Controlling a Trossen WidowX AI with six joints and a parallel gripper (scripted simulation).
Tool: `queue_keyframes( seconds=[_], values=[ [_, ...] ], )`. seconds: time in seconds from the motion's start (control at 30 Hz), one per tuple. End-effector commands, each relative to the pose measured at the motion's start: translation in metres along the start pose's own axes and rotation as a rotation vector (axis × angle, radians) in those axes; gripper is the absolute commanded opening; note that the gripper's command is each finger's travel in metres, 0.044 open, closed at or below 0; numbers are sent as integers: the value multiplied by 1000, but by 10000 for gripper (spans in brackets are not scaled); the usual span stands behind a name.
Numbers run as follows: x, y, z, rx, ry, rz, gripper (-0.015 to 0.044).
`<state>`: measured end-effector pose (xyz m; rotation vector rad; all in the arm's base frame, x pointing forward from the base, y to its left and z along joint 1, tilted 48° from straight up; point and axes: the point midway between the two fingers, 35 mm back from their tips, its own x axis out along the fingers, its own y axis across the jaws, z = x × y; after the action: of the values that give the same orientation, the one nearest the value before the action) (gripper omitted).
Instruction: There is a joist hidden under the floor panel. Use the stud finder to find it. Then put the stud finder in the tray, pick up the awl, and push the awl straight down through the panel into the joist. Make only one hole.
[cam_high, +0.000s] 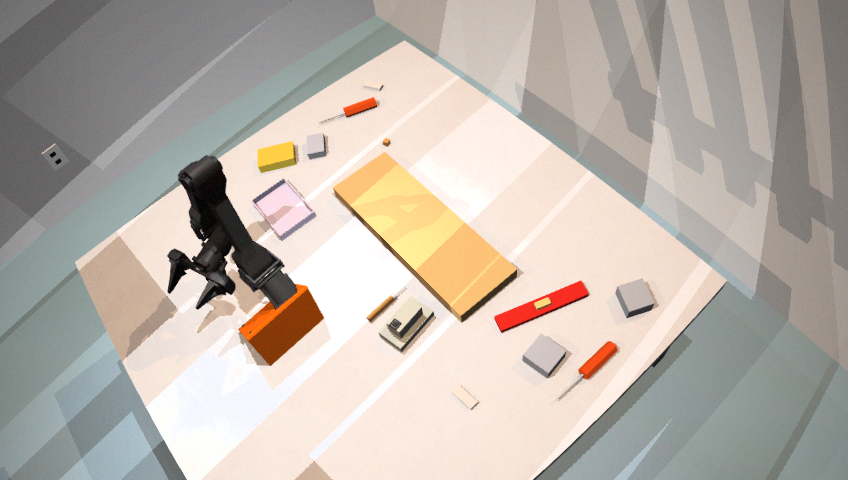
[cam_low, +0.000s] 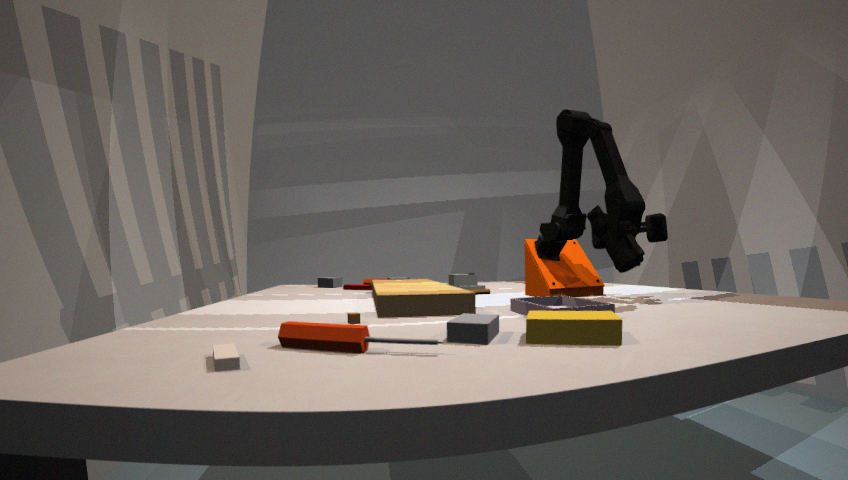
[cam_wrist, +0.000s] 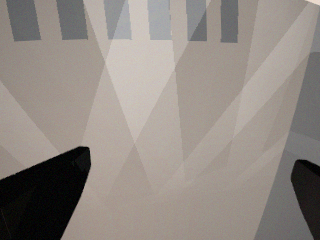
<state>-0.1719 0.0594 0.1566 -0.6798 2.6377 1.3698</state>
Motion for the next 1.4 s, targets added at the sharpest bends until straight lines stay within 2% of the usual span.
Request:
queue_keyframes(
  seconds=[0.0,0.37,0.6,0.73,0.93,1.13,1.37],
  values=[
    [-25,10,34,-99,-174,40,440],
    [-147,6,112,-309,-755,11,440],
    [-242,-32,124,-335,-1097,-126,440],
    [-281,-66,118,-289,-1222,-151,440],
    [-313,-106,106,-233,-1330,-177,440],
    [-347,-186,80,-106,-1453,-190,440],
    [-345,-295,44,51,-1553,-154,440]
  ],
)
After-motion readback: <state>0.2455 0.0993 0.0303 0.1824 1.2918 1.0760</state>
